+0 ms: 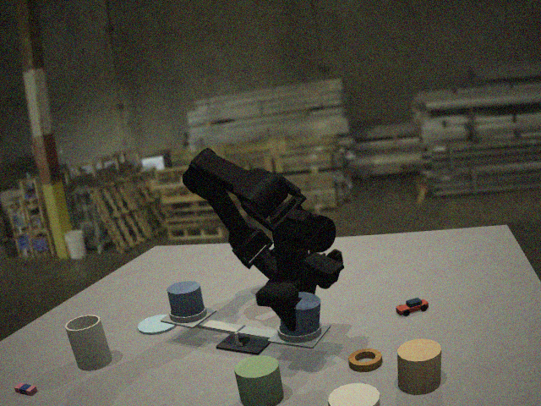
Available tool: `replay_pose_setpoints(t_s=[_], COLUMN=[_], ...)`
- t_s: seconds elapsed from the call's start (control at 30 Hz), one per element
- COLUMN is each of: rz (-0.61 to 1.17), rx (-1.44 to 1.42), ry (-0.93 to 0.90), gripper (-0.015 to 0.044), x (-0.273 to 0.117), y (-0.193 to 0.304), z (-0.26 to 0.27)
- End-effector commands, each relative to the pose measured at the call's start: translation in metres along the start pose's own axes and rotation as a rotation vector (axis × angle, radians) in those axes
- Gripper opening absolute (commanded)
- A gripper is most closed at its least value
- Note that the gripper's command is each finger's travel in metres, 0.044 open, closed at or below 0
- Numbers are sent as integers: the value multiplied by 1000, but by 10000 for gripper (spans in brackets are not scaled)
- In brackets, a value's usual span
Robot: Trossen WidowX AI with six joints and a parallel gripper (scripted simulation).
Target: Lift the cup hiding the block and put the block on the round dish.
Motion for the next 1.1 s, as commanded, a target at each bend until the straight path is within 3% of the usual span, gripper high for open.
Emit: replay_pose_setpoints(t_s=[0.0,1.07], rz=[-15,-30], rx=[5,-4], ry=[12,25], gripper=[0,0], x=[-11,-53], y=[-3,-4], z=[-2,-3])
Point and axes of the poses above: the point midway between the two fingers, 35 mm back from their tips, its own x axis out along the fingers, its own z axis across the jaws, y = z × x, the point moved 1 cm from there along -x, back along the fingers
